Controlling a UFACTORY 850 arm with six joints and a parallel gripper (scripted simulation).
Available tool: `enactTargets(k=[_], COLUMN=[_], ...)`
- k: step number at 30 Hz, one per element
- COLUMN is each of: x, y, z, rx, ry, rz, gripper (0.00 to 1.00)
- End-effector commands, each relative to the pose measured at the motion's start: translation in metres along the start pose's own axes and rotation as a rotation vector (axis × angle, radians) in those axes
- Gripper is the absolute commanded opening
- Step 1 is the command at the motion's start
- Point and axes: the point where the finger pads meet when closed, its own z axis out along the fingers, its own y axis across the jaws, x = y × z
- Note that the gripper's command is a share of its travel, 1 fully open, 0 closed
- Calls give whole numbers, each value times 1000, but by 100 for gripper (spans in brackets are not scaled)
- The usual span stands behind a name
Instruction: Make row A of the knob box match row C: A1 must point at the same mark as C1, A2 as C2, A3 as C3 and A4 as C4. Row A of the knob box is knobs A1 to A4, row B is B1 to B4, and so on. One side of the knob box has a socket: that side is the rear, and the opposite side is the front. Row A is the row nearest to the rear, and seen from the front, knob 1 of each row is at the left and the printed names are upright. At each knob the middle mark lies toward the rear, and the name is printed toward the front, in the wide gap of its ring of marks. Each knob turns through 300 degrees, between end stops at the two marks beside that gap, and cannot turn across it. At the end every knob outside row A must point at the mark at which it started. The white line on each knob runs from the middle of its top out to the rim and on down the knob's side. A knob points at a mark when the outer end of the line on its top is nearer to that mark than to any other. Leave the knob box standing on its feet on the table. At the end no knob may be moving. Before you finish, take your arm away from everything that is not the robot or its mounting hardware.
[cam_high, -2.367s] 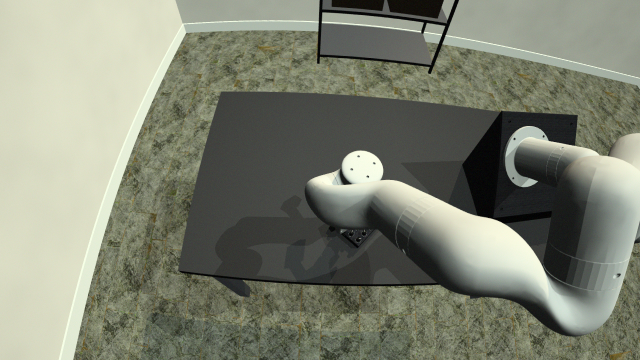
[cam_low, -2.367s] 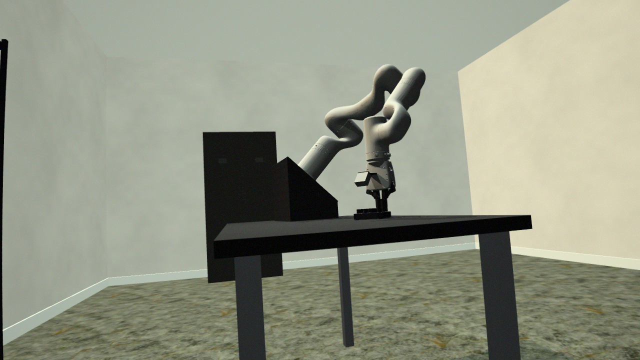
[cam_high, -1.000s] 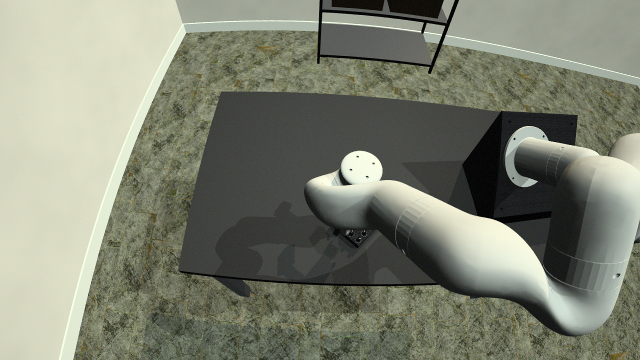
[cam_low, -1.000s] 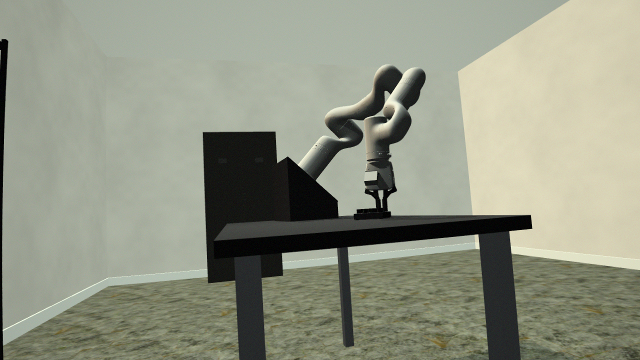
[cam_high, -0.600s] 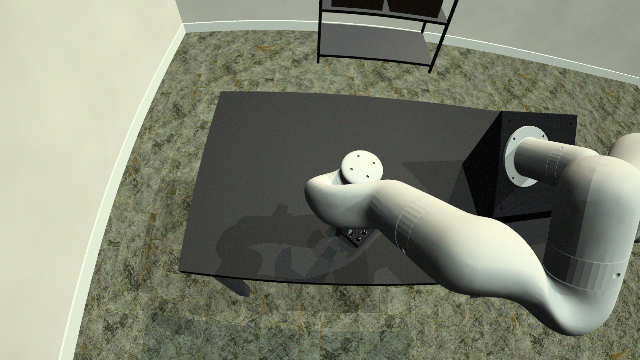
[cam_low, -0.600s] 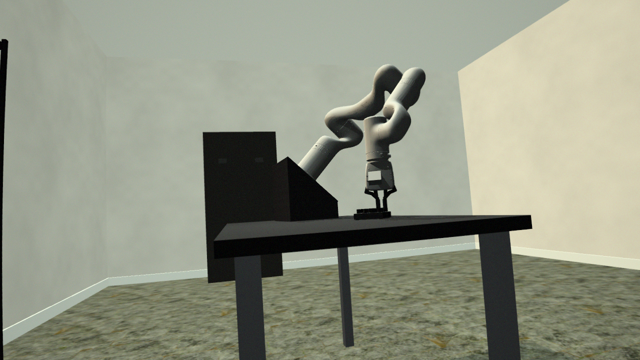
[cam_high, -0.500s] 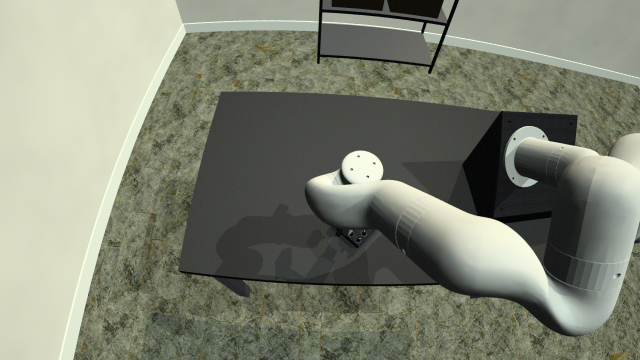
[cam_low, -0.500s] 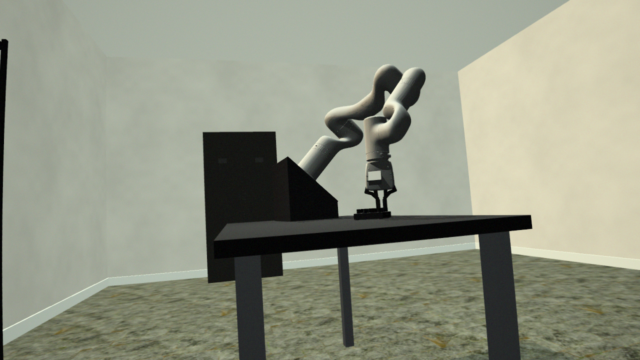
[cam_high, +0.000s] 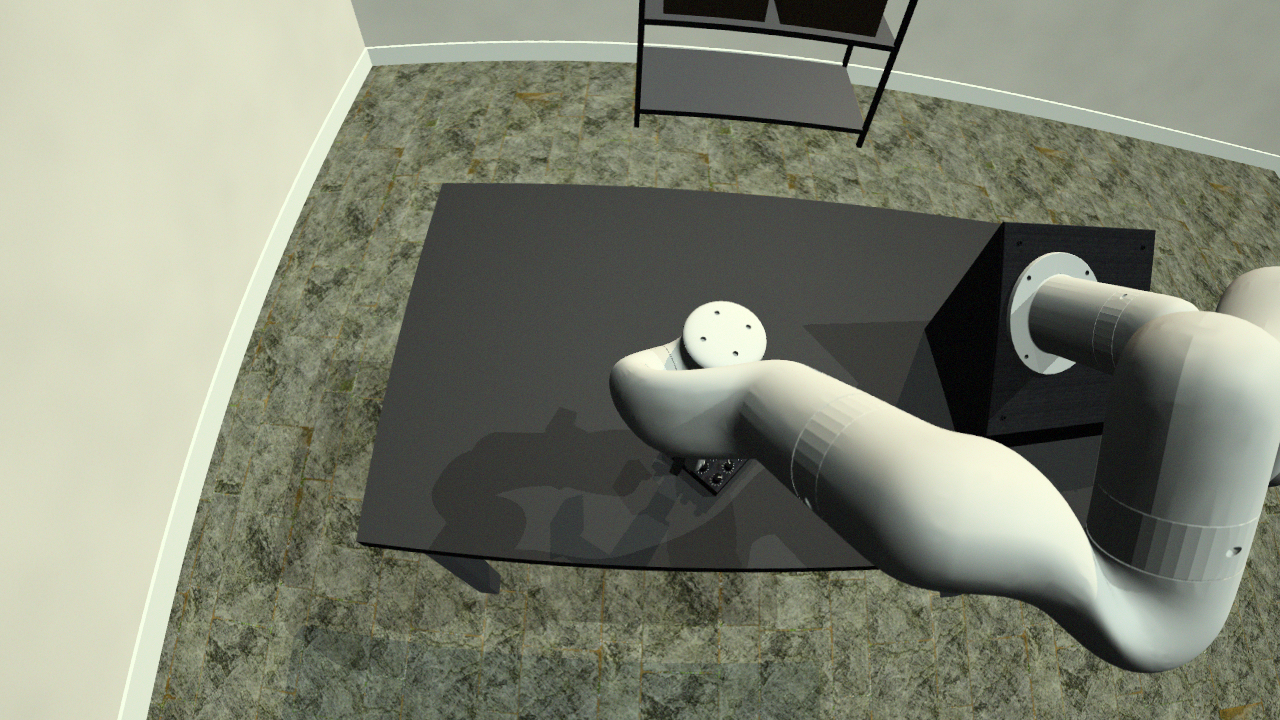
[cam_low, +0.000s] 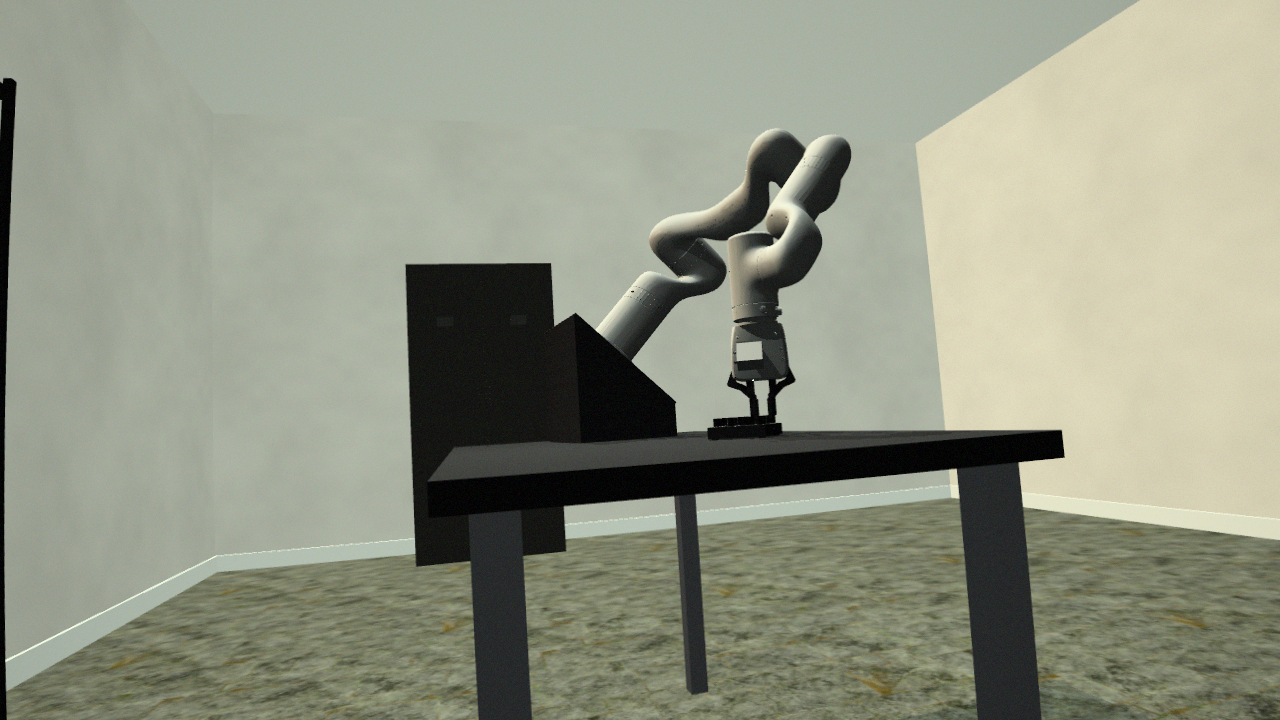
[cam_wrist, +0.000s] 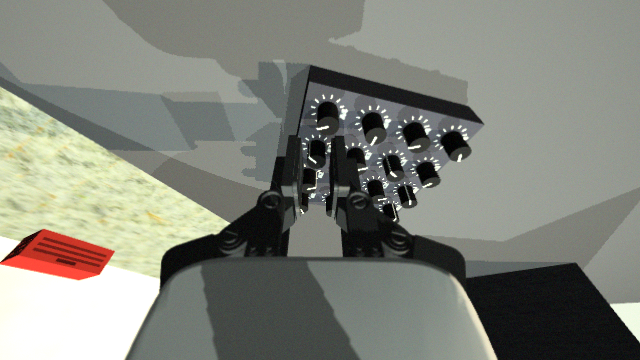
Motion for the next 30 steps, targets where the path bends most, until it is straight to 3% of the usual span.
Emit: enactTargets(k=[1, 16, 30], x=[1, 1, 1], y=[0, 0, 0], z=[-1, -2, -29], rx=[1, 1, 1], ry=[1, 1, 1], rz=[0, 0, 0], gripper=[19, 19, 19])
